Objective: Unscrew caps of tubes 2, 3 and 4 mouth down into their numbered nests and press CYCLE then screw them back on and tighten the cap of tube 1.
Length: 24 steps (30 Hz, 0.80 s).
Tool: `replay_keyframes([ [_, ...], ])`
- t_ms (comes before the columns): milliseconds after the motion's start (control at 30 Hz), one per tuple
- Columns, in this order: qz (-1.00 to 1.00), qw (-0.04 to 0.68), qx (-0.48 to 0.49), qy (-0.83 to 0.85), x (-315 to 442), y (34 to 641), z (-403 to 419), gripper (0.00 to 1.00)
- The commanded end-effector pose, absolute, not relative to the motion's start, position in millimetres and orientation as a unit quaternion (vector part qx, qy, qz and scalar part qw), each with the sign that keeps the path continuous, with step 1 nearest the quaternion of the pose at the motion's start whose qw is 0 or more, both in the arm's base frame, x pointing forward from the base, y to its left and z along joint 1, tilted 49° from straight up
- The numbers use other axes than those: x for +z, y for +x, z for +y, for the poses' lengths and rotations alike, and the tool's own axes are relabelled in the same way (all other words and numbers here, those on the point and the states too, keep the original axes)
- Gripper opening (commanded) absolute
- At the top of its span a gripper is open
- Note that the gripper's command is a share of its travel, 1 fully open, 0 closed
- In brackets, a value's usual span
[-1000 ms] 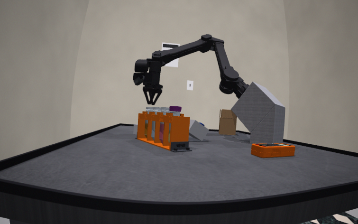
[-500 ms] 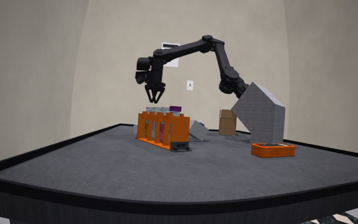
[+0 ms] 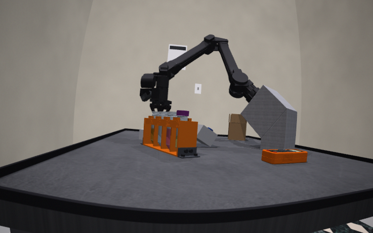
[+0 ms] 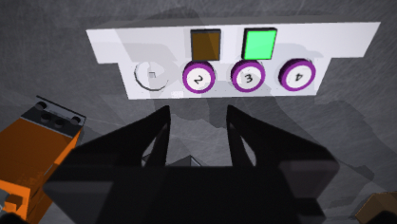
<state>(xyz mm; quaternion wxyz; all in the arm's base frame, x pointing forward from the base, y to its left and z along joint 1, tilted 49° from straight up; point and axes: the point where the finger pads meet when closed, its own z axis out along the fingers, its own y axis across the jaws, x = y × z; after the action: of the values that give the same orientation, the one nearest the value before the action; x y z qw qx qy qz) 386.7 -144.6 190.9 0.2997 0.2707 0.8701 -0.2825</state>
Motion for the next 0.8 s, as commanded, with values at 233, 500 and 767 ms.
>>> replay_keyframes([
  [233,0.874,0.291,-0.291,0.26,150,404,-182,0.47],
  [500,0.87,0.304,-0.287,0.261,160,411,-180,0.47],
  [767,0.872,0.295,-0.291,0.261,149,410,-188,0.47],
])
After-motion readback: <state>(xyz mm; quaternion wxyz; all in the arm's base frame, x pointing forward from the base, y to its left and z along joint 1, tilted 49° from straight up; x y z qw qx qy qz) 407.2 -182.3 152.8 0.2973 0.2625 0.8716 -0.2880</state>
